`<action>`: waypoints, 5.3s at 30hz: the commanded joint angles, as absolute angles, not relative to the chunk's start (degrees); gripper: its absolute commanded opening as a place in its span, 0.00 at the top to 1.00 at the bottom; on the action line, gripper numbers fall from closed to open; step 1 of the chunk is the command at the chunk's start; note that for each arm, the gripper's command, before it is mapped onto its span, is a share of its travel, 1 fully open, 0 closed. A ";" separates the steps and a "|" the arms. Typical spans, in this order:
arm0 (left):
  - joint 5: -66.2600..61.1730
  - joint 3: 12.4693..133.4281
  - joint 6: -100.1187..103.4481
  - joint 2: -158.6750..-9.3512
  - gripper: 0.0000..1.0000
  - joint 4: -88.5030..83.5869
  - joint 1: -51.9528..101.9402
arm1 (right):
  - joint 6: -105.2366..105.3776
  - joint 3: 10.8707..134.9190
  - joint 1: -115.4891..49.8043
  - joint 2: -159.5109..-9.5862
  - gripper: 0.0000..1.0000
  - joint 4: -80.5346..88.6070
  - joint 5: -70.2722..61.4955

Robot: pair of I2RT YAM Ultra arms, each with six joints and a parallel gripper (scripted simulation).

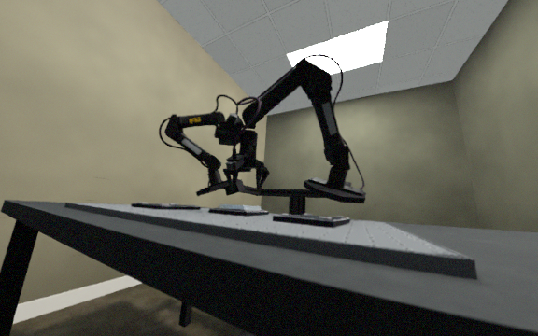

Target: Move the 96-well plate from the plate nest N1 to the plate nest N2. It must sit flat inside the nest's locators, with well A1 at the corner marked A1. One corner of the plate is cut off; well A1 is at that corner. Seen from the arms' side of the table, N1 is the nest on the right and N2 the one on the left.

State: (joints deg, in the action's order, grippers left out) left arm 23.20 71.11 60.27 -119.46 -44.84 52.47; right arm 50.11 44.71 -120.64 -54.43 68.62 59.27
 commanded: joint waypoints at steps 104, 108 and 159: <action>20.16 50.30 21.96 -92.39 0.20 -35.49 18.20 | 10.36 35.06 -91.90 -85.59 0.00 -2.14 37.81; 19.54 50.50 20.12 -91.04 0.20 -35.40 15.55 | 5.98 32.75 -88.33 -87.22 0.00 -14.03 35.50; 19.11 51.15 1.17 -91.56 0.20 -32.74 10.69 | -16.05 23.37 -73.27 -103.31 0.00 -61.33 21.36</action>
